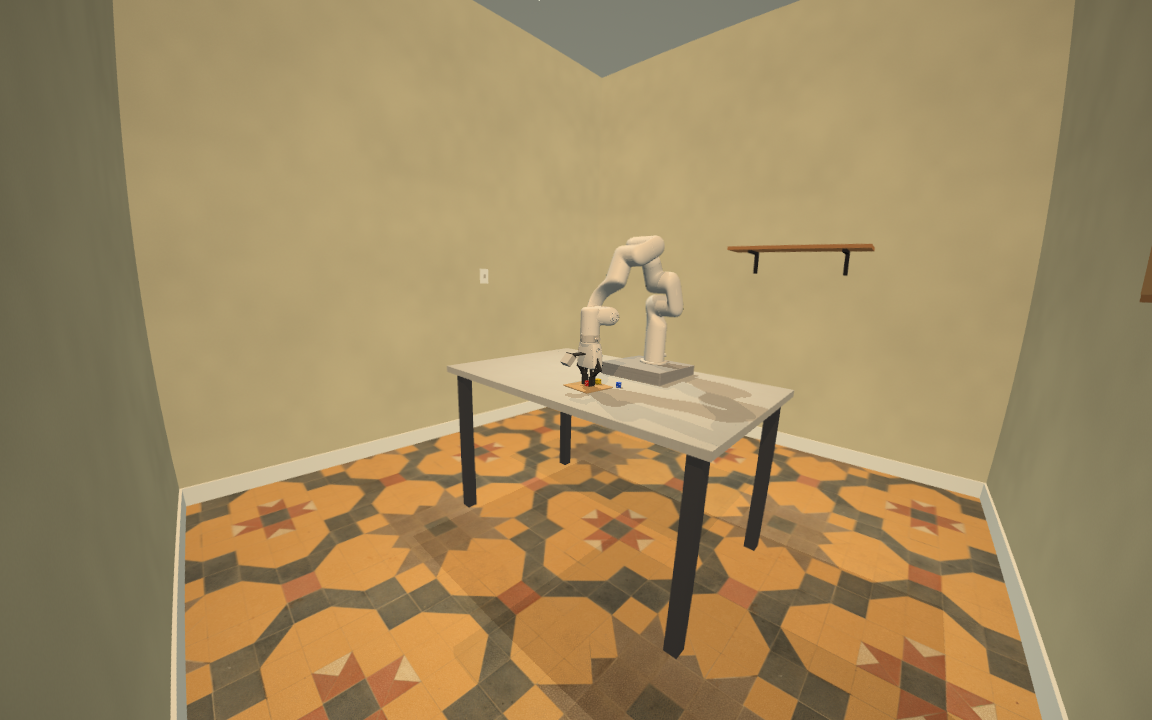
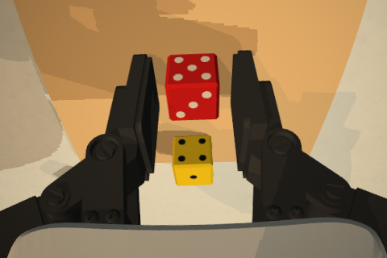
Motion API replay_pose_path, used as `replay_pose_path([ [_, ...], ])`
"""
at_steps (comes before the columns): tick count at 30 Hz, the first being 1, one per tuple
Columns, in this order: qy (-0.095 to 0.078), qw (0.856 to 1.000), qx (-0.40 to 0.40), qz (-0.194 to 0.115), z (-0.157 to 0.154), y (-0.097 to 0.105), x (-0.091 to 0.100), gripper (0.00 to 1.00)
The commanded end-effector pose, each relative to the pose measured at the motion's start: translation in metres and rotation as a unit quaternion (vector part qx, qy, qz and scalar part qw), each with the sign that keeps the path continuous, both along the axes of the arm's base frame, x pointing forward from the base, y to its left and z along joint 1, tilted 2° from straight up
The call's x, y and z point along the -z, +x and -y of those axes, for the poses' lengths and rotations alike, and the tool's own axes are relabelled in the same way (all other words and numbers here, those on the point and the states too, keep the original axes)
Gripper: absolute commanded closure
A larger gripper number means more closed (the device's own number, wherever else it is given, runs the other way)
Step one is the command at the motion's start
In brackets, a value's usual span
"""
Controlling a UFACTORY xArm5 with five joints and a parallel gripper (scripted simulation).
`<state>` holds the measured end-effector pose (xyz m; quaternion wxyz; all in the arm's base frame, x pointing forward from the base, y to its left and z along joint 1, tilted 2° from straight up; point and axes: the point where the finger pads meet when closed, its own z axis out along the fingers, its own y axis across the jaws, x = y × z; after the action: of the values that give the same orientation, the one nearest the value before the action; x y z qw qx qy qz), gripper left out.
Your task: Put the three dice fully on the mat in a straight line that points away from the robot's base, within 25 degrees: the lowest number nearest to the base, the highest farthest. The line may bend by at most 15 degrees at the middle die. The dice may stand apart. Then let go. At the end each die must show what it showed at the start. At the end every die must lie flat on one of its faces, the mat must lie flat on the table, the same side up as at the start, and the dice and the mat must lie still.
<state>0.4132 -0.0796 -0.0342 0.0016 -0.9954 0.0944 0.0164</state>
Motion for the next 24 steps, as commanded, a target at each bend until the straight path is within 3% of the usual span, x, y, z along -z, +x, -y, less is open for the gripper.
replay_pose_path([
  [1, 0.0, 1.0, 0.0, 0.002, 0.0, 0.001, -0.004, 0.64],
  [6, 0.0, 1.0, 0.0, 0.002, 0.001, 0.002, -0.019, 0.64],
  [14, 0.0, 1.0, 0.0, 0.002, 0.001, 0.003, -0.062, 0.64],
  [24, 0.0, 1.0, 0.0, 0.002, 0.001, 0.004, -0.088, 0.64],
])
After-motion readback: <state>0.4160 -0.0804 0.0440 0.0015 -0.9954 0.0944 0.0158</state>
